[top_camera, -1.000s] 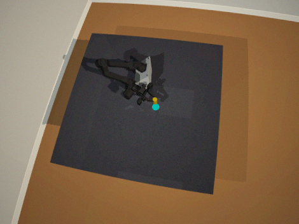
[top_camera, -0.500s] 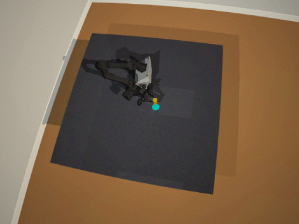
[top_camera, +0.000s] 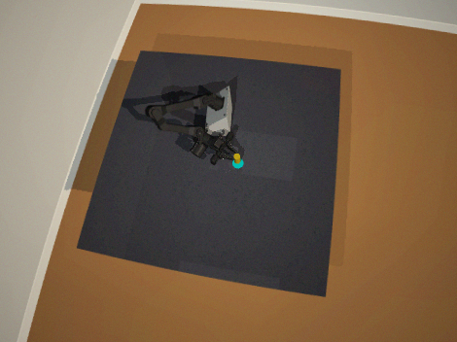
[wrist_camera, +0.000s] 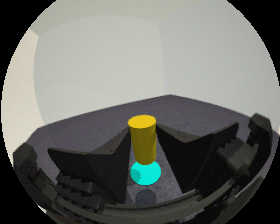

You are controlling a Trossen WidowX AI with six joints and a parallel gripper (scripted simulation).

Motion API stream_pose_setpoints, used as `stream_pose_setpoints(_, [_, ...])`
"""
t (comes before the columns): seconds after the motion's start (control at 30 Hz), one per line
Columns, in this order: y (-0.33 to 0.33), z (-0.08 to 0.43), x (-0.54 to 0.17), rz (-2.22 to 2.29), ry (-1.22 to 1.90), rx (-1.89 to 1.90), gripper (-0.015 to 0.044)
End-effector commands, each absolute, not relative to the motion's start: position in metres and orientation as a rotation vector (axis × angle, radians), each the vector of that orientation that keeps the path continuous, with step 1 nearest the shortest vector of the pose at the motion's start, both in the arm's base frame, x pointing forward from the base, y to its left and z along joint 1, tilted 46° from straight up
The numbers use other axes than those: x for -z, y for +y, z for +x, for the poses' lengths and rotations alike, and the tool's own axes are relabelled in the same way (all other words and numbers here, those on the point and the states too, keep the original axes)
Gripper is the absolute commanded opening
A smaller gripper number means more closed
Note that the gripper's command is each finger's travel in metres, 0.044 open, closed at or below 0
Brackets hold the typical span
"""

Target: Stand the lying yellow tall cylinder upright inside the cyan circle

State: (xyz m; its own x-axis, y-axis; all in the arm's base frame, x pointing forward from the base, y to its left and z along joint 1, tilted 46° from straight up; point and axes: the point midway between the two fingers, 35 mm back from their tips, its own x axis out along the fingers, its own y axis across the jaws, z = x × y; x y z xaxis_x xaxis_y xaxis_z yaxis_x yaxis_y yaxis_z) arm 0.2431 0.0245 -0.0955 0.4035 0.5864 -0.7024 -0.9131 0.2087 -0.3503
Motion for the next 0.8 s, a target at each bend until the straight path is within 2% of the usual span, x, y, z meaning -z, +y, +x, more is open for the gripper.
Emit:
stream_pose_setpoints(0.0, [0.015, 0.244, 0.106, -0.824, 0.463, -1.099, 0.0105])
stream_pose_setpoints(0.77, [-0.009, 0.243, 0.127, -0.824, 0.469, -1.096, 0.0105])
